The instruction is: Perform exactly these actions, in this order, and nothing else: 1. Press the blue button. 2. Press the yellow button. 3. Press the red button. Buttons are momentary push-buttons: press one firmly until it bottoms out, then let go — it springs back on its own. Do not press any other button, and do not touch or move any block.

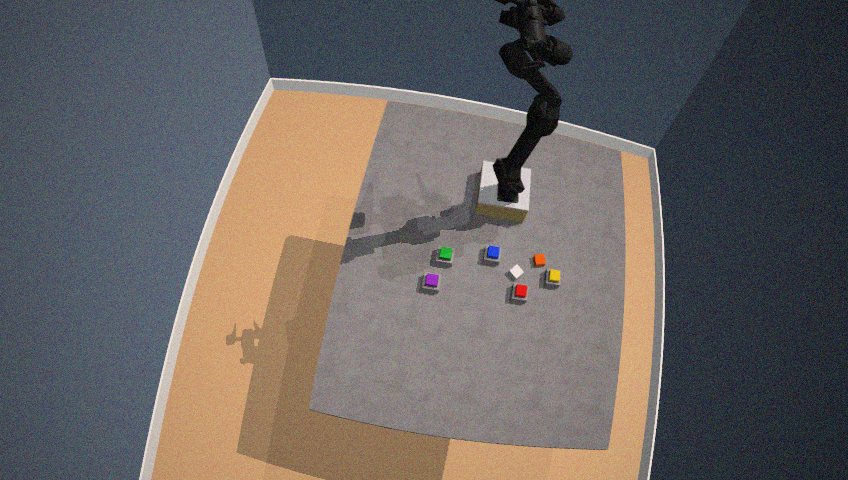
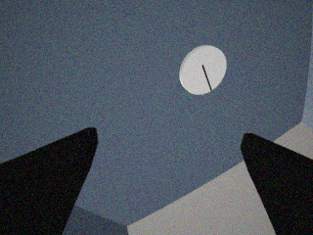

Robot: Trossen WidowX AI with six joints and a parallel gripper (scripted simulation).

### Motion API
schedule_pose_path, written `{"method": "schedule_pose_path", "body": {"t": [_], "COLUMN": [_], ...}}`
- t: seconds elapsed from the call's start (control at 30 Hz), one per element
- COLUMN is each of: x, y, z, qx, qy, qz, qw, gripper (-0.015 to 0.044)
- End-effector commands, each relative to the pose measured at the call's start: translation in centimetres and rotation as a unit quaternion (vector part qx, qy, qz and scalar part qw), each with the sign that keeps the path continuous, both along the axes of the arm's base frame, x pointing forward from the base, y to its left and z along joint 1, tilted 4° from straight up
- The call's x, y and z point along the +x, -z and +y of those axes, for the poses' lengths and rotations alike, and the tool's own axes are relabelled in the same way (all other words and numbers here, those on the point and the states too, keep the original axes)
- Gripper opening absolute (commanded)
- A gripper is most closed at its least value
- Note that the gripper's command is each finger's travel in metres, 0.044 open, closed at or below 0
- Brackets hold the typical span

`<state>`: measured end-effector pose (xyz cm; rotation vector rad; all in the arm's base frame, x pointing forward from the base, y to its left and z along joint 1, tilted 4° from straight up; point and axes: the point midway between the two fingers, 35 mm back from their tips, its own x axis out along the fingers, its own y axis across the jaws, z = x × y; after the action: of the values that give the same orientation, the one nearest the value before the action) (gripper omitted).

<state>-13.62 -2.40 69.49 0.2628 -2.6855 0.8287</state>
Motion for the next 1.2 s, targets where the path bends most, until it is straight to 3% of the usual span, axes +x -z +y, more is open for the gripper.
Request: {"method": "schedule_pose_path", "body": {"t": [0.0, 0.13, 0.3, 0.57, 0.87, 1.17], "x": [0.1, 2.6, 8.3, 21.0, 34.7, 43.5], "y": [-0.1, -1.3, -1.3, 4.4, 16.5, 32.2], "z": [-0.2, -5.3, -13.0, -22.8, -25.9, -21.4], "qx": [0.007, 0.159, 0.352, 0.538, 0.548, 0.403], "qy": [0.000, -0.001, -0.001, 0.008, 0.043, 0.093], "qz": [0.003, 0.089, 0.242, 0.512, 0.758, 0.910], "qw": [1.000, 0.983, 0.904, 0.669, 0.350, 0.021], "gripper": [0.0400, 0.0400, 0.0400, 0.0400, 0.0400, 0.0400]}}
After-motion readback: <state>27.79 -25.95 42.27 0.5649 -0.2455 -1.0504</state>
